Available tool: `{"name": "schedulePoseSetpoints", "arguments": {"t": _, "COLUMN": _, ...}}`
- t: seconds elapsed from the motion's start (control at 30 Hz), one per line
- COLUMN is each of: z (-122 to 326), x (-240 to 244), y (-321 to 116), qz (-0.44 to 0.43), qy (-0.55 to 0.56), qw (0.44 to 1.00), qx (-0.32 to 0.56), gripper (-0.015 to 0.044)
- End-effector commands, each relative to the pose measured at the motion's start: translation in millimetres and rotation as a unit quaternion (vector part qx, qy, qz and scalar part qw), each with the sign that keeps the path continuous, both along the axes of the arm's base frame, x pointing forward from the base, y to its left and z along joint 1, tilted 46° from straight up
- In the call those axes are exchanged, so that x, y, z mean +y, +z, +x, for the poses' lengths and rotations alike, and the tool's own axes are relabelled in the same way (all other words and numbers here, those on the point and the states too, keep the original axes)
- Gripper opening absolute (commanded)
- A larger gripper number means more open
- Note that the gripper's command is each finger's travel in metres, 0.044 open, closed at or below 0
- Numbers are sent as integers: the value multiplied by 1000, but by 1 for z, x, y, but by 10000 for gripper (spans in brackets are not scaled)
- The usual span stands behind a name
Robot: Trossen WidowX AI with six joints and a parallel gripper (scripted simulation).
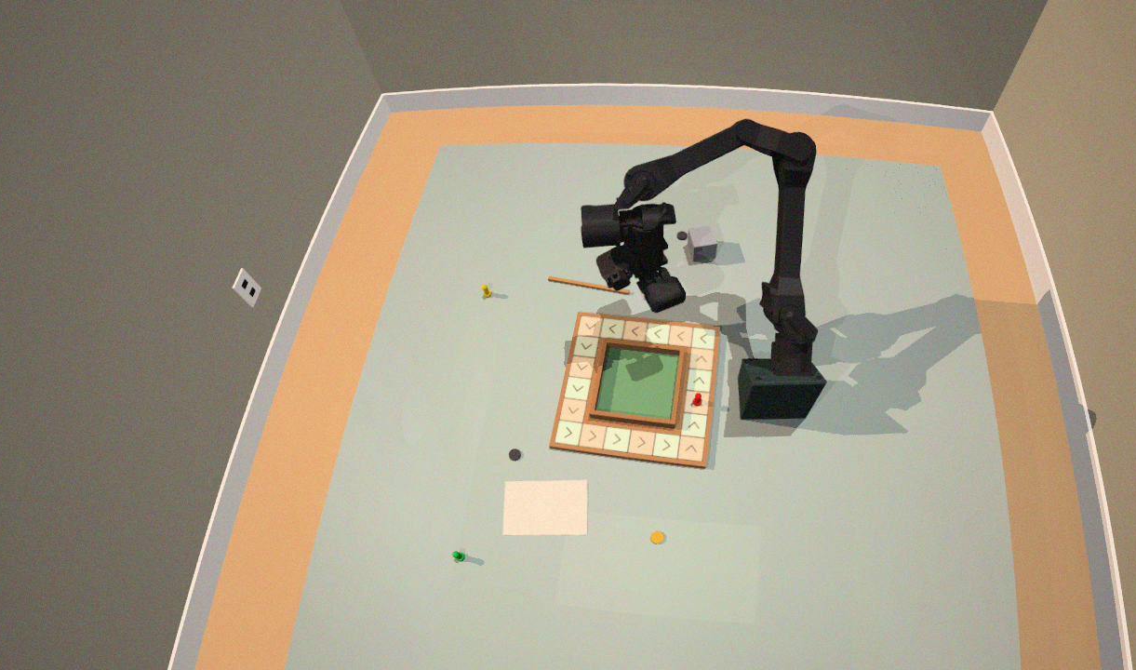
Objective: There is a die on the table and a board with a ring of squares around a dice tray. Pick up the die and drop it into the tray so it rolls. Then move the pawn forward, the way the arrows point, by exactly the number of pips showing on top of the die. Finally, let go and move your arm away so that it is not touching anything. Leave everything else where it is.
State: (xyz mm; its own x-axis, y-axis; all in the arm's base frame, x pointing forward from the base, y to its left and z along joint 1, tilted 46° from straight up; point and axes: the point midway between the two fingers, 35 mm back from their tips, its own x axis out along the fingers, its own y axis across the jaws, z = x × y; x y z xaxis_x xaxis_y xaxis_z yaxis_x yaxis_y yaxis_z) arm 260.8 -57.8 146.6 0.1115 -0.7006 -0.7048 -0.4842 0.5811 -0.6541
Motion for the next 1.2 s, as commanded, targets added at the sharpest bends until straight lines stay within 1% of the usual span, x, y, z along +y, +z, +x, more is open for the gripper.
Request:
{"name": "schedulePoseSetpoints", "arguments": {"t": 0.0, "z": 6, "x": 13, "y": -19, "qz": -6, "qy": 54, "qw": 997, "qx": 57, "gripper": 0}}
{"name": "schedulePoseSetpoints", "arguments": {"t": 0.43, "z": 12, "x": 50, "y": -72, "qz": -15, "qy": 197, "qw": 960, "qx": 201, "gripper": 0}}
{"name": "schedulePoseSetpoints", "arguments": {"t": 0.87, "z": 11, "x": 79, "y": -117, "qz": -55, "qy": 335, "qw": 876, "qx": 342, "gripper": 0}}
{"name": "schedulePoseSetpoints", "arguments": {"t": 0.97, "z": 10, "x": 82, "y": -122, "qz": -60, "qy": 349, "qw": 864, "qx": 357, "gripper": 0}}
{"name": "schedulePoseSetpoints", "arguments": {"t": 1.17, "z": 10, "x": 82, "y": -122, "qz": -57, "qy": 349, "qw": 864, "qx": 358, "gripper": 0}}
